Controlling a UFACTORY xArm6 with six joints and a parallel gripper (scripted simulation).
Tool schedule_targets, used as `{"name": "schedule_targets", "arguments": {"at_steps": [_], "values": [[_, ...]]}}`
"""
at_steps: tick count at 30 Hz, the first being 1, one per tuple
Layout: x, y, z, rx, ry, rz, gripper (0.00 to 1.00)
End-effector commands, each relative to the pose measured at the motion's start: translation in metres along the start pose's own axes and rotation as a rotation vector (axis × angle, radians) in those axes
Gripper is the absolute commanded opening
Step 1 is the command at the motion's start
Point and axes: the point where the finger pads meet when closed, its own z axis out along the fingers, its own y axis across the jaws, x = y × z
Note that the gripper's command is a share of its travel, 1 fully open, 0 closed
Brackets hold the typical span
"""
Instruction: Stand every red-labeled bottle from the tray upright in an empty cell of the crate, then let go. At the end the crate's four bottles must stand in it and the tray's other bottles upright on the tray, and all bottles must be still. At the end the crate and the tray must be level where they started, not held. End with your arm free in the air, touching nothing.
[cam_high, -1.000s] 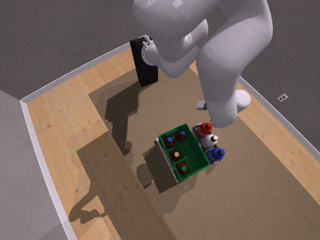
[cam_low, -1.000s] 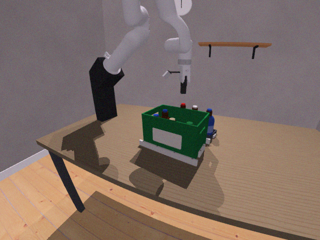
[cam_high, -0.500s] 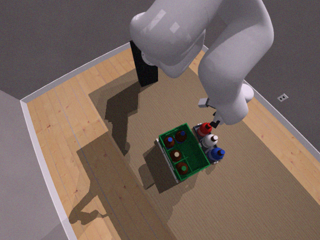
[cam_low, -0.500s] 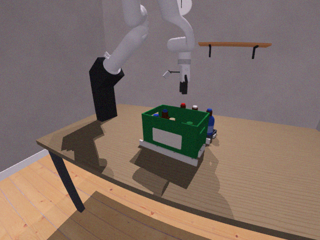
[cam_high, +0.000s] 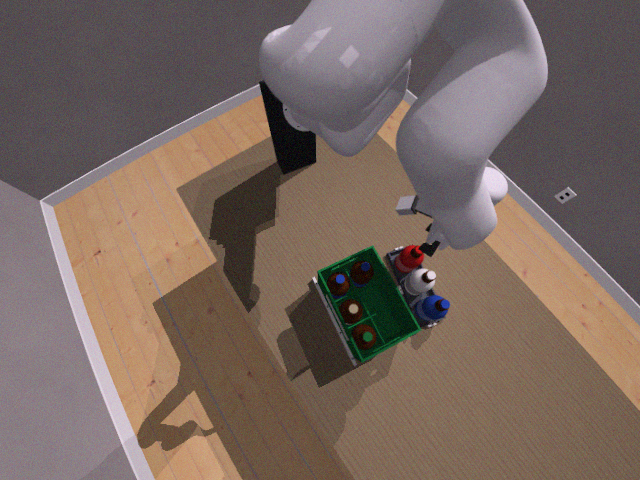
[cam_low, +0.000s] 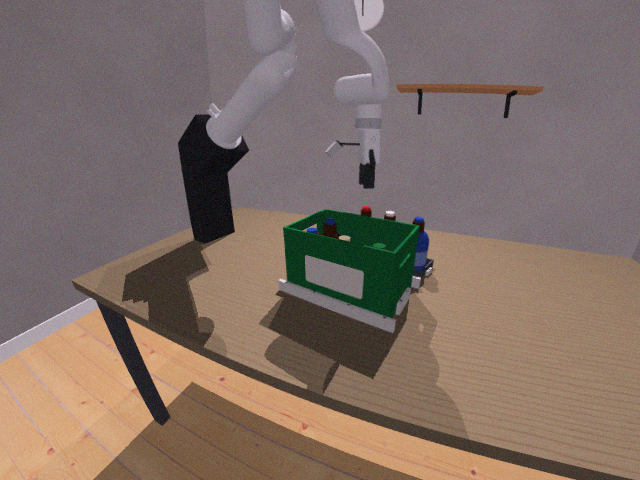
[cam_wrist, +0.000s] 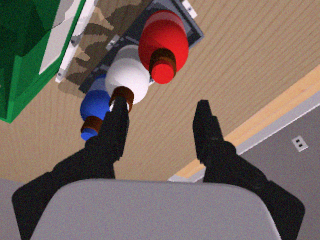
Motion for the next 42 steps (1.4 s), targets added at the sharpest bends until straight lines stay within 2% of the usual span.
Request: {"name": "schedule_targets", "arguments": {"at_steps": [1, 22, 42], "values": [[-0.001, 0.0, 0.0, 0.0, -0.002, 0.001, 0.65], [-0.001, 0.0, 0.005, -0.001, 0.0, 0.002, 0.65], [-0.002, 0.001, 0.029, -0.001, 0.0, 0.002, 0.65]]}}
